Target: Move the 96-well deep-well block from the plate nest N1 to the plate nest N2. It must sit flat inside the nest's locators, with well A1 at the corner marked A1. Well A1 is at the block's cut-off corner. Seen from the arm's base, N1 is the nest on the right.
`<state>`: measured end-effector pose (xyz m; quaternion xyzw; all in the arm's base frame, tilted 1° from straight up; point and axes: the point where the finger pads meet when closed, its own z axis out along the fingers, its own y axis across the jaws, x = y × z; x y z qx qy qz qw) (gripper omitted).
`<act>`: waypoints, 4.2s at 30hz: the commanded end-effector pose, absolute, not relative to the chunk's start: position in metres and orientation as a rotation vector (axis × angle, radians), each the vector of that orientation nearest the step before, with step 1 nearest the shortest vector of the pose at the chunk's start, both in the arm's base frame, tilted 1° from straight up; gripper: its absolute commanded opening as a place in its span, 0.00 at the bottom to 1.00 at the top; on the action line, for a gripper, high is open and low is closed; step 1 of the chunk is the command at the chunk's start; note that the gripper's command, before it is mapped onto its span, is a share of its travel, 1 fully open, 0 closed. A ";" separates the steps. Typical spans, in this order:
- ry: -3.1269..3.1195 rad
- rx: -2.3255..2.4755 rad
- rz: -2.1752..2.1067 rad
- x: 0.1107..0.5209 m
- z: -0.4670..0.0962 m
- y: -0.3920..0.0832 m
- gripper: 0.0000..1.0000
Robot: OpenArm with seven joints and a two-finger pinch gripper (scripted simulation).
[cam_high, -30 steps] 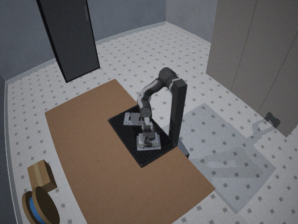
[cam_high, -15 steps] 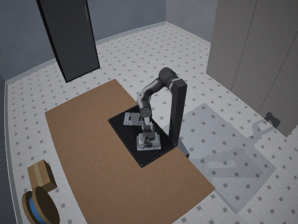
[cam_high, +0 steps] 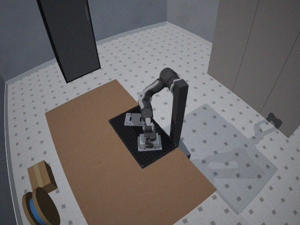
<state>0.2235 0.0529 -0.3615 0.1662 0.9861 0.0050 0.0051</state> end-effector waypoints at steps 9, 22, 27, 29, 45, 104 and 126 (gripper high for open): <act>3.088 0.517 0.021 0.222 -0.361 0.054 0.00; 3.089 0.511 0.022 0.222 -0.365 0.054 0.00; 3.089 0.511 0.022 0.222 -0.365 0.054 0.00; 3.089 0.511 0.022 0.222 -0.365 0.054 0.00; 3.089 0.511 0.024 0.222 -0.370 0.054 0.00; 3.088 0.512 0.026 0.223 -0.375 0.054 0.00; 3.087 0.520 0.018 0.223 -0.375 0.053 0.33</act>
